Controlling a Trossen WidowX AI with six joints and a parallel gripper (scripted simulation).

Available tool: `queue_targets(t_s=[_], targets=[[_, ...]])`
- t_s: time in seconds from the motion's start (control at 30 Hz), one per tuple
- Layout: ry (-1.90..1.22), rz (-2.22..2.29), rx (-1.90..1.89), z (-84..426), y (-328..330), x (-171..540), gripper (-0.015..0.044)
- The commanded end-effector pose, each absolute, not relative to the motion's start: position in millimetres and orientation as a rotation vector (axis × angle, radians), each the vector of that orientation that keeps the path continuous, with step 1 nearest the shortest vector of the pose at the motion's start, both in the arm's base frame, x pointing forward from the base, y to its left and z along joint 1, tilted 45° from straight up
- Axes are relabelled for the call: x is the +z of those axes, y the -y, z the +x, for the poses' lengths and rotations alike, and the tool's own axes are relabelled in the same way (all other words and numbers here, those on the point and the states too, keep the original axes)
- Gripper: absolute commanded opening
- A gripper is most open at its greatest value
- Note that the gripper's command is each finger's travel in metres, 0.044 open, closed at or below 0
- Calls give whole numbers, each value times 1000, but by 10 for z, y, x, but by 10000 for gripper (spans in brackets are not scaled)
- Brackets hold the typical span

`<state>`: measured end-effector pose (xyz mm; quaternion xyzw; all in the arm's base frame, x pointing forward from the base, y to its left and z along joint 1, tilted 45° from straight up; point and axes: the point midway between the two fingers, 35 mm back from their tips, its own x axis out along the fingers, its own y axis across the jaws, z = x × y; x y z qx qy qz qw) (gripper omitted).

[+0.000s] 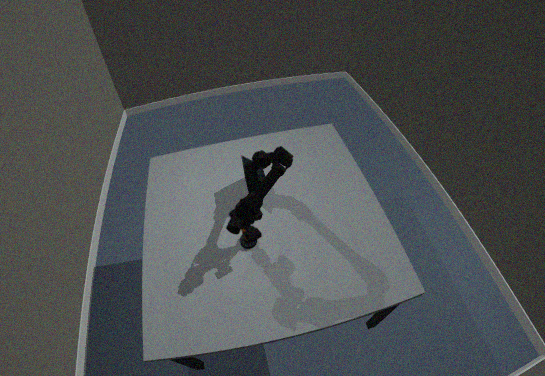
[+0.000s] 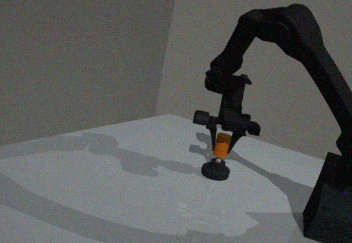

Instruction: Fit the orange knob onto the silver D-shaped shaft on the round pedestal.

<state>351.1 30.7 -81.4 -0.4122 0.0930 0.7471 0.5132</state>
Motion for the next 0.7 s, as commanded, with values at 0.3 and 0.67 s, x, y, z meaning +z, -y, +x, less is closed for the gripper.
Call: queue_targets(t_s=[0.3, 0.67], targets=[[-201, -1010, 1800, 3505, -329, -829, 0], [-201, -1010, 1800, 3518, -301, -797, 0]])
